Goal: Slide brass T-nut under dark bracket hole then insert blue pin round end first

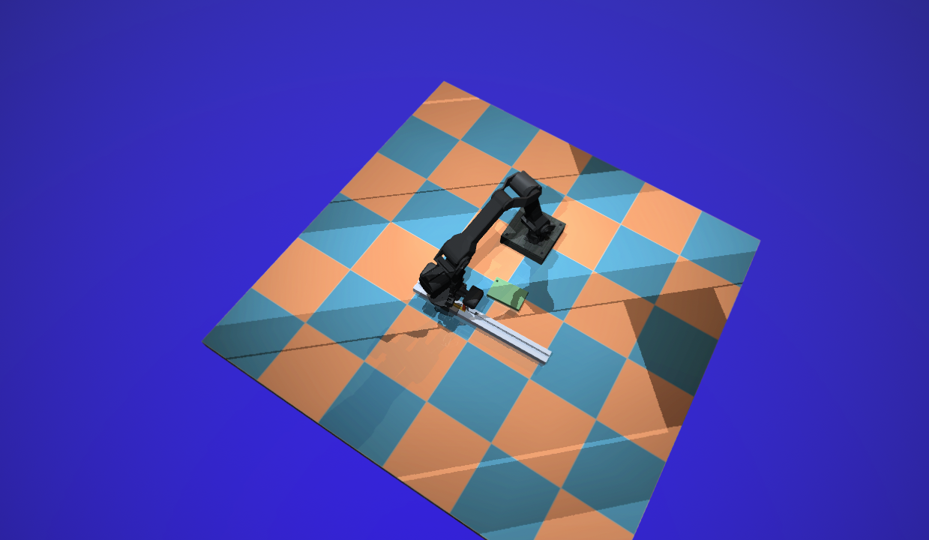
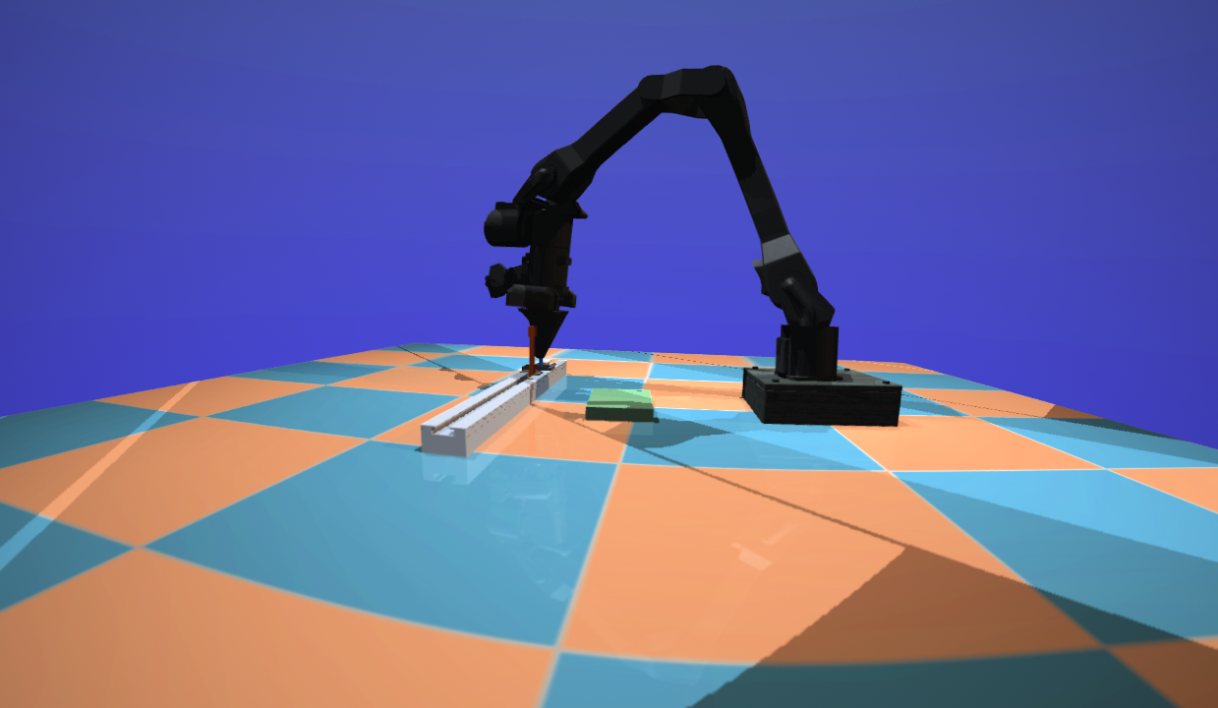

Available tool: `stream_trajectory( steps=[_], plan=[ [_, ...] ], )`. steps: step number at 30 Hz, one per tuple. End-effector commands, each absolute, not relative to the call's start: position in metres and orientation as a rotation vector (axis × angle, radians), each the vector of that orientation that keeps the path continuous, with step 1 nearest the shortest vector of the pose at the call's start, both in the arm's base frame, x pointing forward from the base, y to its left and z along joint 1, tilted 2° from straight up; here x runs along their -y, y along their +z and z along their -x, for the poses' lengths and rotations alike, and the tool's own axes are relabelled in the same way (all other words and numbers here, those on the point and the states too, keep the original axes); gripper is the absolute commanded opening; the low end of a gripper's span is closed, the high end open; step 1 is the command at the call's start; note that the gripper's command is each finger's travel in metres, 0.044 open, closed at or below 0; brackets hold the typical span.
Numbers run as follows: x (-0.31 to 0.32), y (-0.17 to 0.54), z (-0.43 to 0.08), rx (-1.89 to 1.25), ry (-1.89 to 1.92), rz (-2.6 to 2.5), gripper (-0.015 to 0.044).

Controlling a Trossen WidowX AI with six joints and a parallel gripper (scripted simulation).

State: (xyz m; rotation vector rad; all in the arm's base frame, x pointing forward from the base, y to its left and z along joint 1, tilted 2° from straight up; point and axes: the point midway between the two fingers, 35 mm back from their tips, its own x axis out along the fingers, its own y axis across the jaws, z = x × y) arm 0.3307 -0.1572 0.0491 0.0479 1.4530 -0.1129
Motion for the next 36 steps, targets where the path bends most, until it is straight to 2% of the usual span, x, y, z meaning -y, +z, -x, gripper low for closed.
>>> stream_trajectory(
  steps=[1, 36],
  plan=[
    [0.1572, 0.0493, -0.3307, -1.453, -0.113, -0.048, -0.0150],
    [0.1580, 0.0492, -0.3353, -1.536, -0.111, -0.057, -0.0150]
  ],
)
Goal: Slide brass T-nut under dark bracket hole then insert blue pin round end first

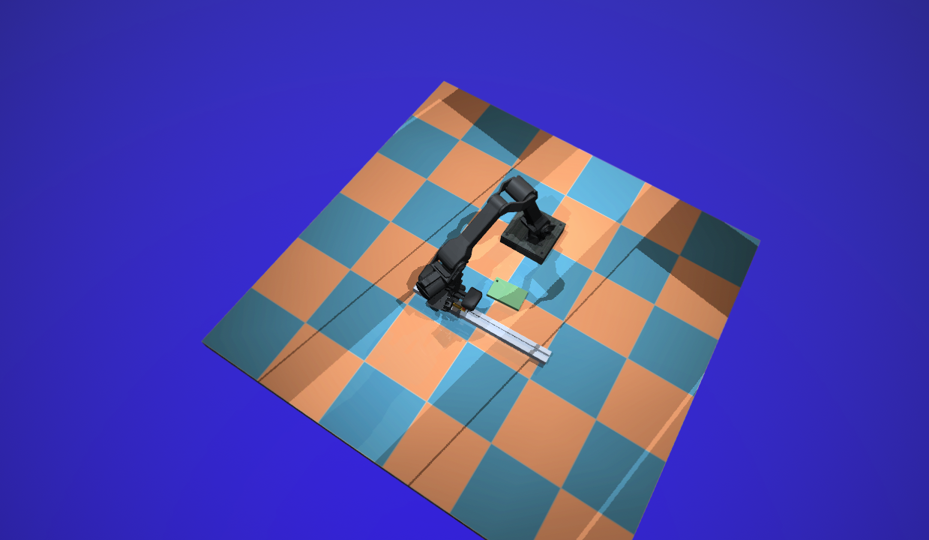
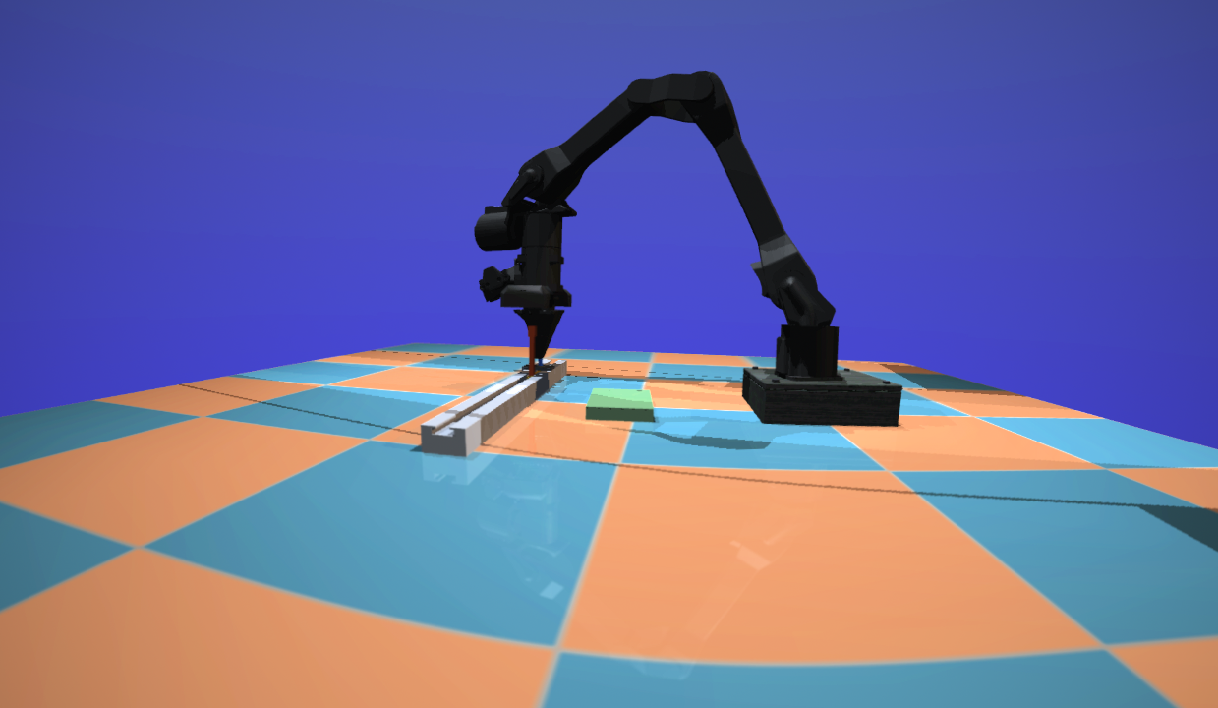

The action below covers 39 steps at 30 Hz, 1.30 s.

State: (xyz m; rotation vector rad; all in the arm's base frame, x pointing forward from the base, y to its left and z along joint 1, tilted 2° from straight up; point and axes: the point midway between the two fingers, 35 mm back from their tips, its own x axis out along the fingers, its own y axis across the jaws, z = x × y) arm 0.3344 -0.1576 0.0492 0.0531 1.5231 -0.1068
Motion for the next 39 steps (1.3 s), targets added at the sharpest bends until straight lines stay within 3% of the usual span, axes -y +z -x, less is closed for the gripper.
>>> stream_trajectory(
  steps=[1, 34, 39],
  plan=[
    [0.1580, 0.0492, -0.3354, -1.539, -0.111, -0.058, -0.0150],
    [0.1579, 0.0493, -0.3375, -1.584, -0.105, -0.059, -0.0150],
    [0.1582, 0.0499, -0.3379, -1.586, -0.107, -0.058, -0.0019]
  ],
)
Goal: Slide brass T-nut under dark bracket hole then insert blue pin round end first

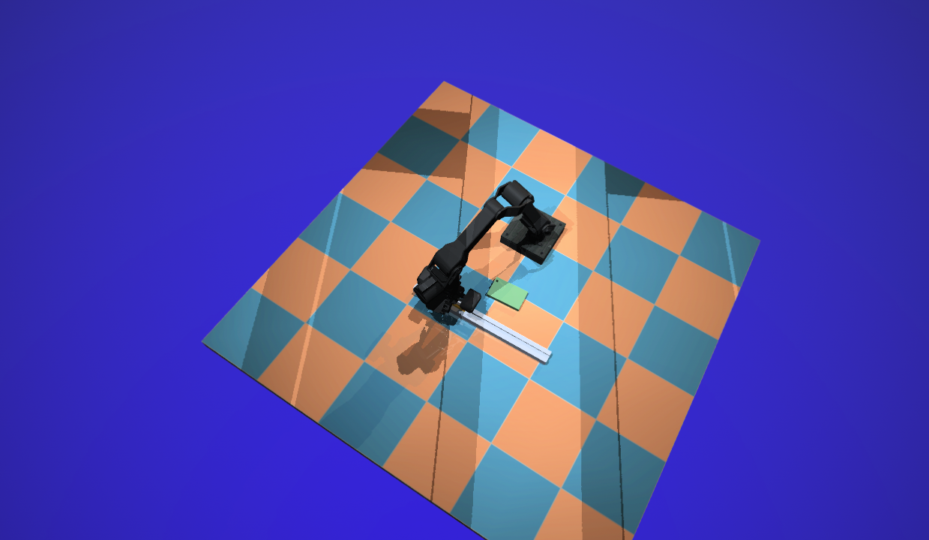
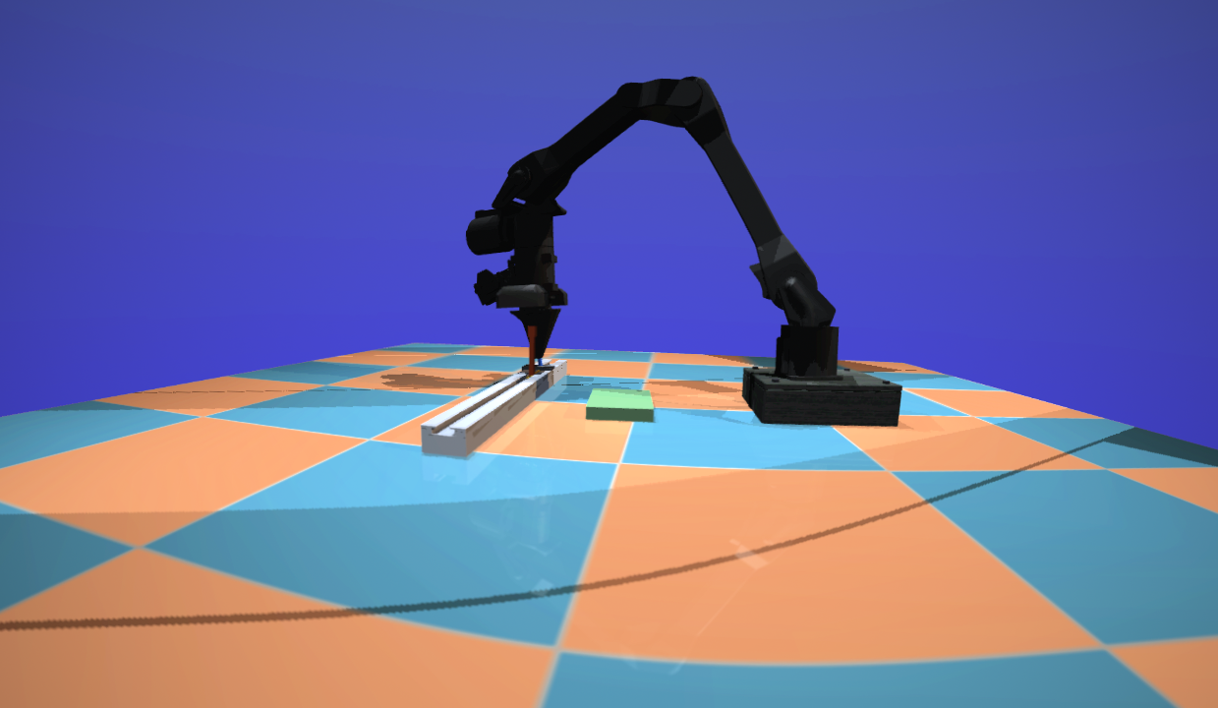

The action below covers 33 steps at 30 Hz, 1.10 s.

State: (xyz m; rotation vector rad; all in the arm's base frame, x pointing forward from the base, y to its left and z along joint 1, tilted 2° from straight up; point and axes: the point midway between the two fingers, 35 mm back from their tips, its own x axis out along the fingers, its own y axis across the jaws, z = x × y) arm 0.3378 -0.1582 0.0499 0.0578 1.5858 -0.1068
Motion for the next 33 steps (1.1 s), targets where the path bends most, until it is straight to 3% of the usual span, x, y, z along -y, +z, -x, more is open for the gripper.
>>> stream_trajectory(
  steps=[1, 7, 33],
  plan=[
    [0.158, 0.050, -0.338, -1.586, -0.107, -0.058, 0.0007],
    [0.158, 0.050, -0.338, -1.586, -0.107, -0.058, 0.0160],
    [0.155, 0.105, -0.334, -1.586, -0.107, -0.058, 0.0160]
  ],
)
